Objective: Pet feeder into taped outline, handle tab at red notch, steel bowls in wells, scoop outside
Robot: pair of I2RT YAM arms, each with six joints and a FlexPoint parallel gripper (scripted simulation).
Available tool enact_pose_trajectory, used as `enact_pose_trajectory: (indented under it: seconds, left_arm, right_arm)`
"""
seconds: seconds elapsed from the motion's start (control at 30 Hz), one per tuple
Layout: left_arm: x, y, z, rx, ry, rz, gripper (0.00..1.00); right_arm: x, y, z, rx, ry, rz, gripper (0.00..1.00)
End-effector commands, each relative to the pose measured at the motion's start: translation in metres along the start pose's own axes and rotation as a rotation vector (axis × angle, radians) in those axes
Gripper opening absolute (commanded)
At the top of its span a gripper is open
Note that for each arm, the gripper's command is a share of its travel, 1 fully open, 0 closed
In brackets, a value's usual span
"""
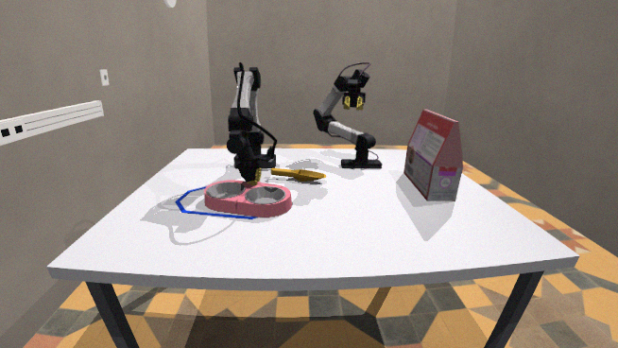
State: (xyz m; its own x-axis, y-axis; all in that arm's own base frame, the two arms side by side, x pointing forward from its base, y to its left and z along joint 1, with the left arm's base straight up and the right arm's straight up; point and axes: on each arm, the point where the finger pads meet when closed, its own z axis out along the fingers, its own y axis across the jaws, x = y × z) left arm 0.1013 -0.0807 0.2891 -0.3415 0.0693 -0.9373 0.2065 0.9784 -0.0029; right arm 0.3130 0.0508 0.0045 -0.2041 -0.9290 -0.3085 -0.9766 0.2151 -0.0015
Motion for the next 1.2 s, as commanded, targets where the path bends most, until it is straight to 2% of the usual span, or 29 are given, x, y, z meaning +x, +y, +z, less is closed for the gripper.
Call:
enact_pose_trajectory:
  seconds: [0.0, 0.9, 1.17]
  left_arm:
    - [-0.002, 0.0, -0.001, 0.001, -0.006, 0.009, 0.34]
    - [-0.002, 0.0, -0.001, 0.001, -0.006, 0.009, 0.34]
    - [-0.002, 0.0, -0.001, 0.001, -0.006, 0.009, 0.34]
  right_arm:
    - [0.018, 0.002, -0.008, -0.01, 0.015, -0.011, 0.05]
    - [0.028, 0.005, -0.01, -0.025, 0.016, -0.037, 0.05]
    - [0.062, 0.003, -0.019, -0.052, 0.023, -0.115, 0.05]
